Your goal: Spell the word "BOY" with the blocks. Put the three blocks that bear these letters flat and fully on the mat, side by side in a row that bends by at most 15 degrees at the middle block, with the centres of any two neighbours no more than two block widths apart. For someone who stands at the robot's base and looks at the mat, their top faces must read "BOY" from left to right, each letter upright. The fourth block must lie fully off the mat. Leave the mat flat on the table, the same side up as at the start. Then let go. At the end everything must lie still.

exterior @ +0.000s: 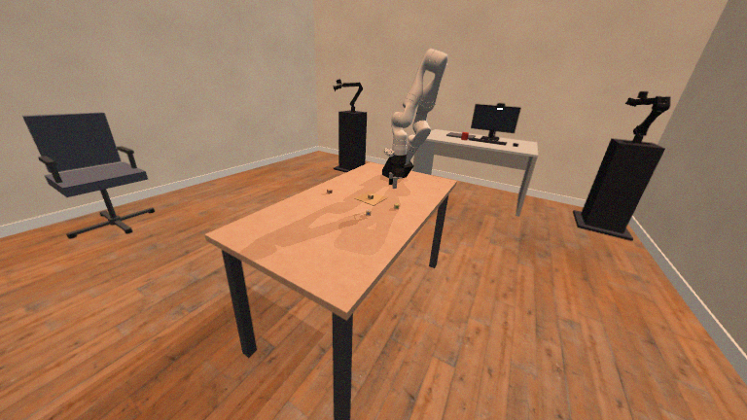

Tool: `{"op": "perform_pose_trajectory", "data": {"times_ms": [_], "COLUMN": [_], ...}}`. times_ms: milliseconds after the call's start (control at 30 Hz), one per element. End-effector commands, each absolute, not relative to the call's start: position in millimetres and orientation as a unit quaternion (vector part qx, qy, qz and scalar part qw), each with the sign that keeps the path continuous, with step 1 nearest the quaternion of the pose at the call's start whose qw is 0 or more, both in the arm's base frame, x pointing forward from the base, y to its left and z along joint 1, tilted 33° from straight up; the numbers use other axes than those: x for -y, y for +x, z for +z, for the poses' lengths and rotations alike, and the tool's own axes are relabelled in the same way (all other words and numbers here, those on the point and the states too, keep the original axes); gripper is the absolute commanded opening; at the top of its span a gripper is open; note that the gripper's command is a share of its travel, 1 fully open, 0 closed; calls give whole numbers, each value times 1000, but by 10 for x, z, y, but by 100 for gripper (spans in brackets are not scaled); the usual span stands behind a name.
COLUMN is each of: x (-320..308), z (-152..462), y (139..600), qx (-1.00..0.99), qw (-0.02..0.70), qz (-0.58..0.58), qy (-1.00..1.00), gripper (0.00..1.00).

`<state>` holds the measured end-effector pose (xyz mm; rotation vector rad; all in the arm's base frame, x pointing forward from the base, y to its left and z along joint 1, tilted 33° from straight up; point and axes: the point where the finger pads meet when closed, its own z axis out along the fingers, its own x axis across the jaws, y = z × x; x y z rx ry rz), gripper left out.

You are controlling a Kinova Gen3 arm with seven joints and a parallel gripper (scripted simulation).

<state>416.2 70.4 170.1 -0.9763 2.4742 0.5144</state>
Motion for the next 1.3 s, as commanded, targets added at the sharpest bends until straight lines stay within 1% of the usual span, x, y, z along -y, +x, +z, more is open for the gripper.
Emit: {"op": "perform_pose_trajectory", "data": {"times_ms": [0,667,1267], "x": [-725,-703,-766], "z": [1685,1551,1484], "y": [4154,4062,3977], "qx": [-902,-959,-911], "qw": [207,127,40], "qz": [193,253,279], "qy": [-325,-3,300], "gripper": [100,100,100]}}
